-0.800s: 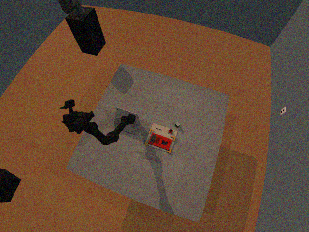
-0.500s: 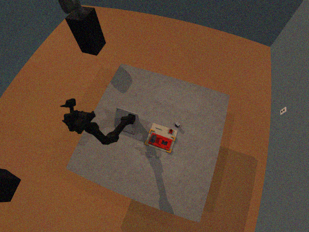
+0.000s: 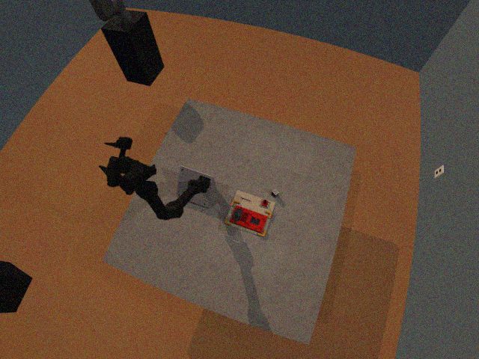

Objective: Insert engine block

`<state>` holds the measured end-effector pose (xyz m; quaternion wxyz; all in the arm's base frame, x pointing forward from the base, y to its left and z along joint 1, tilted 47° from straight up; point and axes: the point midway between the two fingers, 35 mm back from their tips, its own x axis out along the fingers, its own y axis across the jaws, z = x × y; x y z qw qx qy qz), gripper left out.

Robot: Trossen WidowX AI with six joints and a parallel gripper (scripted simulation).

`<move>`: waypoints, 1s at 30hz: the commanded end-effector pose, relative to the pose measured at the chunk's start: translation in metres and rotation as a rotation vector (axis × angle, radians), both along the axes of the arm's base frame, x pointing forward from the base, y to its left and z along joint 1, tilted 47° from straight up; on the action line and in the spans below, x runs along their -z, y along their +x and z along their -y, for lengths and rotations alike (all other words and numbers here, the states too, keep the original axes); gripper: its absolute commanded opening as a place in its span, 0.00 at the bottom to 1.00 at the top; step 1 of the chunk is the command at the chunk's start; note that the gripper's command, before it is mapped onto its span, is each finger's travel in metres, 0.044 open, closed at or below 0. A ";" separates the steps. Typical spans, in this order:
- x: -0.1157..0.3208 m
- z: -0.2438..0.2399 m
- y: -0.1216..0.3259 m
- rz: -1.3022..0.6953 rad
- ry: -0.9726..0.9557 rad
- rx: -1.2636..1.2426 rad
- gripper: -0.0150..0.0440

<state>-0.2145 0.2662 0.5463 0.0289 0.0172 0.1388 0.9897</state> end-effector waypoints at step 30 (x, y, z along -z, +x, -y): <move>0.087 -0.142 0.082 -0.019 -0.523 0.527 1.00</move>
